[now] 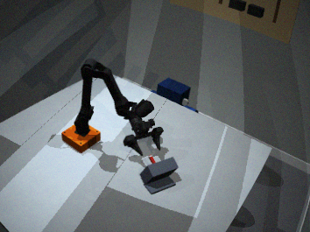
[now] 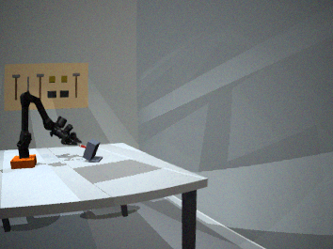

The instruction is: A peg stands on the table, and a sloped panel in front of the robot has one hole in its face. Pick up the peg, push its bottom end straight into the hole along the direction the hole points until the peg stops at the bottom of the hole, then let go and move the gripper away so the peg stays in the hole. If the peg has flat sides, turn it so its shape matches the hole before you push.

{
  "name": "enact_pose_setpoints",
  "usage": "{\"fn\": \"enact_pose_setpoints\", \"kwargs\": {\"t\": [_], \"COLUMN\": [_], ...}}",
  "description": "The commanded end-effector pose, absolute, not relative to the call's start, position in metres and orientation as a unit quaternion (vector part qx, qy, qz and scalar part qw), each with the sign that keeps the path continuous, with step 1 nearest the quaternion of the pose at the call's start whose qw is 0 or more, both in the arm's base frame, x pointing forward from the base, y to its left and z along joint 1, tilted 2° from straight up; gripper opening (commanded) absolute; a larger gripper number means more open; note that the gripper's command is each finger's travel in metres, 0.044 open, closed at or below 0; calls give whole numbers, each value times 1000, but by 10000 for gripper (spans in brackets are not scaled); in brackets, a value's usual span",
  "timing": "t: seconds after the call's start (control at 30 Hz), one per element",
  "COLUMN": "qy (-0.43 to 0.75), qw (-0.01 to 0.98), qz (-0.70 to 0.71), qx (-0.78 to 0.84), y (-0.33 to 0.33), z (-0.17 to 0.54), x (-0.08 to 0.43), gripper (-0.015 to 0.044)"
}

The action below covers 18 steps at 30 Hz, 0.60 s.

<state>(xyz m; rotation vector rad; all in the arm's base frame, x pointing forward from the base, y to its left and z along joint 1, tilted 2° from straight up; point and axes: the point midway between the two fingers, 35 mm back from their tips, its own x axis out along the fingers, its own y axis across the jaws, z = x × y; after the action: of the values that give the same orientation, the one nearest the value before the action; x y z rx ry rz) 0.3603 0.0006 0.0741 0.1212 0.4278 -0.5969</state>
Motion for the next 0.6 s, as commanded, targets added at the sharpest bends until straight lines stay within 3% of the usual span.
{"fn": "enact_pose_setpoints", "kwargs": {"t": [0.0, 0.57], "qy": [207, 207], "qw": [931, 932], "qz": [-293, -292], "qx": [61, 60], "y": [3, 18], "z": [78, 87], "x": [356, 338], "gripper": [440, 440]}}
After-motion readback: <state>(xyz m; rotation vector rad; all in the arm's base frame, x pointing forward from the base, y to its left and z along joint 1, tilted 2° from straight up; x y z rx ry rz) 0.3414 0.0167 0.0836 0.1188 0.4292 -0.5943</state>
